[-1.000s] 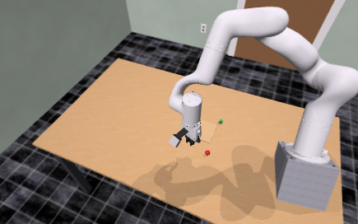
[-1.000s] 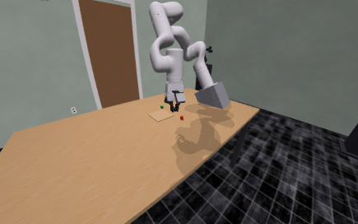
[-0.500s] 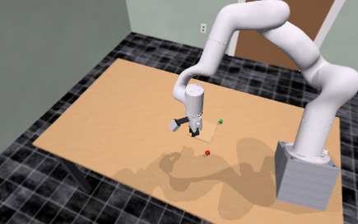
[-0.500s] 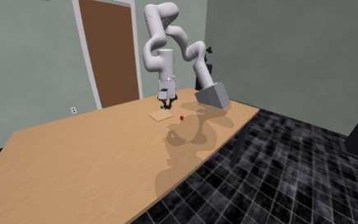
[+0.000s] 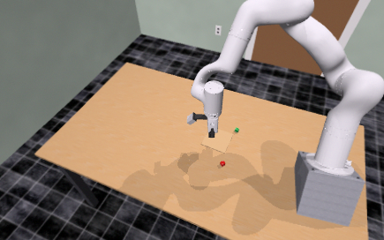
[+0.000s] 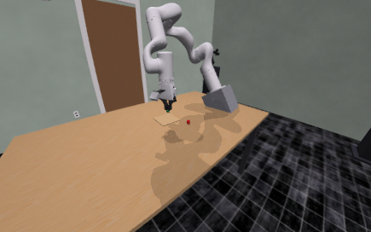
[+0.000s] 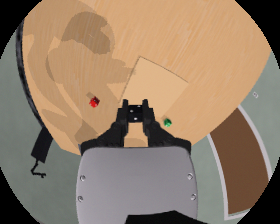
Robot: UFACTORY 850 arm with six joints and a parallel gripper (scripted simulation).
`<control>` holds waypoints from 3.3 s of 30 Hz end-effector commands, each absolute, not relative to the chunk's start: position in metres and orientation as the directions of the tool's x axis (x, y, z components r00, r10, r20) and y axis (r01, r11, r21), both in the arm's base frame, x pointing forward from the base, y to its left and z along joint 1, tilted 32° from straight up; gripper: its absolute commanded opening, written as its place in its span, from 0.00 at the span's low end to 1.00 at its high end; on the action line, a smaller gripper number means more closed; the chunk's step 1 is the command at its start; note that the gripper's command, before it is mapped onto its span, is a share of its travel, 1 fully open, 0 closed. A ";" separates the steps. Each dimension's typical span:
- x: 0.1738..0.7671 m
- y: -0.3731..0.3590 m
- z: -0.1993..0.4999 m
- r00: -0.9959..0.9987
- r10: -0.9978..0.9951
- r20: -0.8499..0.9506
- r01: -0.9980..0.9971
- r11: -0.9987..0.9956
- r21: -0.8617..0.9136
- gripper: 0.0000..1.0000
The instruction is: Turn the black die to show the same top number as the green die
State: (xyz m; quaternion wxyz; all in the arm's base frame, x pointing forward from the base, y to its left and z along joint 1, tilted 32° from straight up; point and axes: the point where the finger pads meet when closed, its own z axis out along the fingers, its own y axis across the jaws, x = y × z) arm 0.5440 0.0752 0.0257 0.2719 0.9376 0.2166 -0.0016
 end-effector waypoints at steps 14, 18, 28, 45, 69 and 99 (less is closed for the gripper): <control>0.540 0.025 0.054 0.991 0.061 0.122 -0.011 -0.857 0.515 0.15; 0.540 0.024 0.054 0.990 0.062 0.124 -0.011 -0.857 0.516 0.15; 0.540 0.024 0.055 0.973 0.109 0.203 -0.012 -0.855 0.518 0.15; 0.534 0.023 0.054 0.832 0.280 0.480 -0.012 -0.854 0.520 0.15; 0.526 0.023 0.052 0.449 0.457 0.767 -0.011 -0.856 0.517 0.15; 0.528 0.008 0.027 0.345 0.480 0.806 -0.011 -0.857 0.515 0.15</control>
